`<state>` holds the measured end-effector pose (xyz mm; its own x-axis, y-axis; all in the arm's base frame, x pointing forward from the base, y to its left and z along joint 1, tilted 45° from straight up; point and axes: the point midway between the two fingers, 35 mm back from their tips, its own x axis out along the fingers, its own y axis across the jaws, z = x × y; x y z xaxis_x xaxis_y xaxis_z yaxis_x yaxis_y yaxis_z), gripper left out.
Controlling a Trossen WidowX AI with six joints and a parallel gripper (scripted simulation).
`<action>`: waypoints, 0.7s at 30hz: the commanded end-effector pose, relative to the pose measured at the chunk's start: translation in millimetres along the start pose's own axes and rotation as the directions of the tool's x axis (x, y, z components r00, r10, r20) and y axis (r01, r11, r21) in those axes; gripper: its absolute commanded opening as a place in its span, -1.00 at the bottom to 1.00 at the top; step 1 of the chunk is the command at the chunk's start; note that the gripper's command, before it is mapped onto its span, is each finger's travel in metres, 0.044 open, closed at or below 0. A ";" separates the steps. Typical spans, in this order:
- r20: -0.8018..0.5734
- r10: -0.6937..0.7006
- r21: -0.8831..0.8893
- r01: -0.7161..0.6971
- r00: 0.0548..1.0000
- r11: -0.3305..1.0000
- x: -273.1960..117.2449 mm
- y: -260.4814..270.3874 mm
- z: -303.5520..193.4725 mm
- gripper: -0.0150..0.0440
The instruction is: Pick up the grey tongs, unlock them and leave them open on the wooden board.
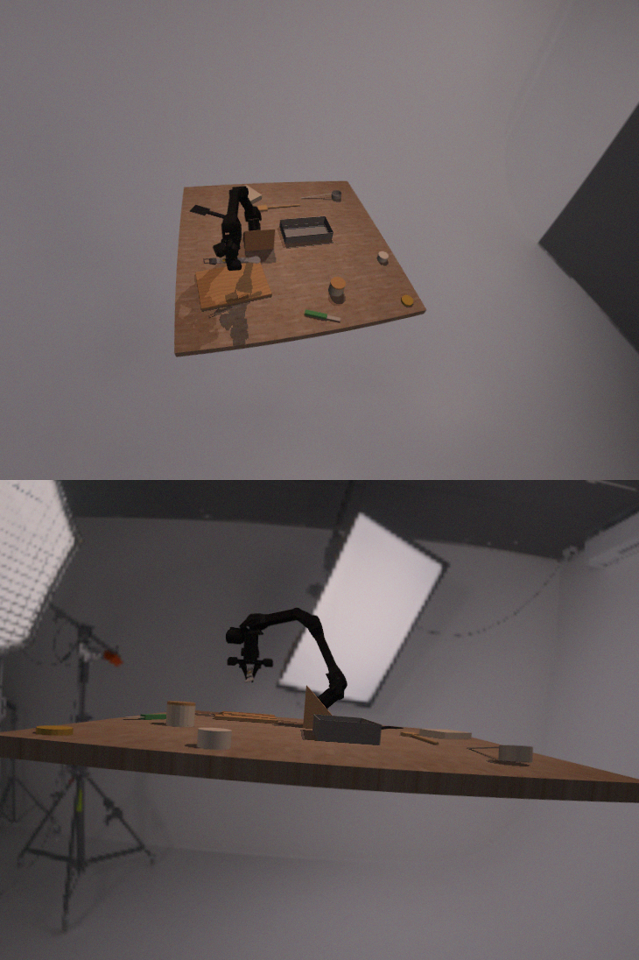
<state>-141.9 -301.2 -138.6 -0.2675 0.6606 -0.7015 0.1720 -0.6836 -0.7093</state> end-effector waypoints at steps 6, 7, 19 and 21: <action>0.303 -0.015 -0.002 0.016 0.953 1.000 -8.0 3.6 -2.4 -1.00; 0.334 -0.015 -0.002 0.017 0.942 1.000 -9.1 3.8 -3.0 -1.00; 0.680 -0.007 0.011 -0.001 0.733 1.000 -30.3 2.2 -12.4 -1.00; 0.728 -0.003 0.013 -0.009 0.686 1.000 -35.0 1.1 -14.9 -1.00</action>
<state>-122.6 -316.0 -123.7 -0.8234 0.3055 -0.4783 0.1652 -0.6773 -0.7170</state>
